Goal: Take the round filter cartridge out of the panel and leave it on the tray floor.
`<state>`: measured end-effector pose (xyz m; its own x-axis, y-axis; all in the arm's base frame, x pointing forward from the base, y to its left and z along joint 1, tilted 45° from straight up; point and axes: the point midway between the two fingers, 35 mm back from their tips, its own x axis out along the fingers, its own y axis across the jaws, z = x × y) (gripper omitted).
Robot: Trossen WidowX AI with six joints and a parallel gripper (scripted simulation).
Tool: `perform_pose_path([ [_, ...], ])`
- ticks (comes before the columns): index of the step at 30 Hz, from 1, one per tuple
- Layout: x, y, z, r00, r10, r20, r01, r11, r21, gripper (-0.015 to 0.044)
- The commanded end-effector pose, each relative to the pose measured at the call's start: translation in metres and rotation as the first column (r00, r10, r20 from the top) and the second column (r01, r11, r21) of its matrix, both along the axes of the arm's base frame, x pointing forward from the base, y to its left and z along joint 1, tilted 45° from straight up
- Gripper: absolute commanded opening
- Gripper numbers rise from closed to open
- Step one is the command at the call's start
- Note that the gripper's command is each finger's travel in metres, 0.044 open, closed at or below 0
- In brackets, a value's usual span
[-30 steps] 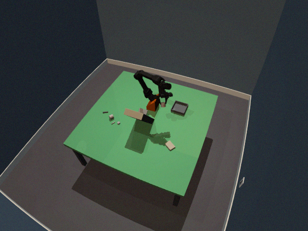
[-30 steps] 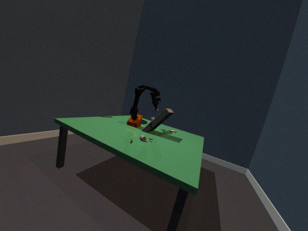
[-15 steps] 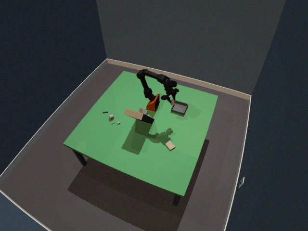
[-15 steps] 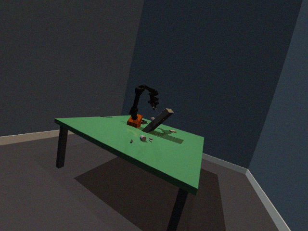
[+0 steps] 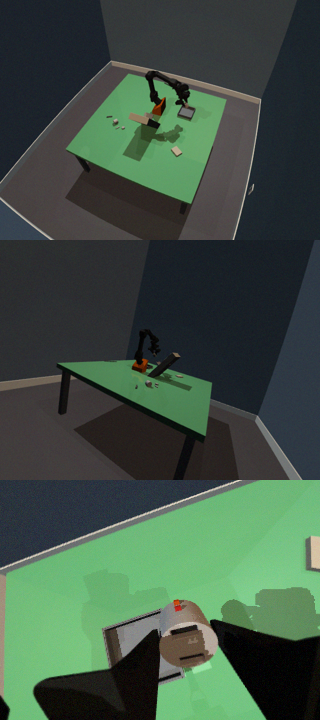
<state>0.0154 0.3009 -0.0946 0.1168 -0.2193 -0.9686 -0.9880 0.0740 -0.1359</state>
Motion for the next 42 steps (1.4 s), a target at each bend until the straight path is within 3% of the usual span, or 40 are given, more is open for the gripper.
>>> perform_pose_path([
  [1, -0.022, -0.014, -0.016, 0.996, 0.064, -0.061, -0.064, 0.998, -0.008, 0.0],
  [13, -0.085, -0.07, -0.056, 0.933, 0.255, -0.254, -0.265, 0.964, -0.004, 0.0],
  [33, -0.081, -0.124, -0.111, 0.931, 0.257, -0.258, -0.268, 0.964, -0.005, 0.0],
  [42, -0.081, -0.122, -0.109, 0.931, 0.26, -0.256, -0.272, 0.962, -0.011, 0.0236],
])
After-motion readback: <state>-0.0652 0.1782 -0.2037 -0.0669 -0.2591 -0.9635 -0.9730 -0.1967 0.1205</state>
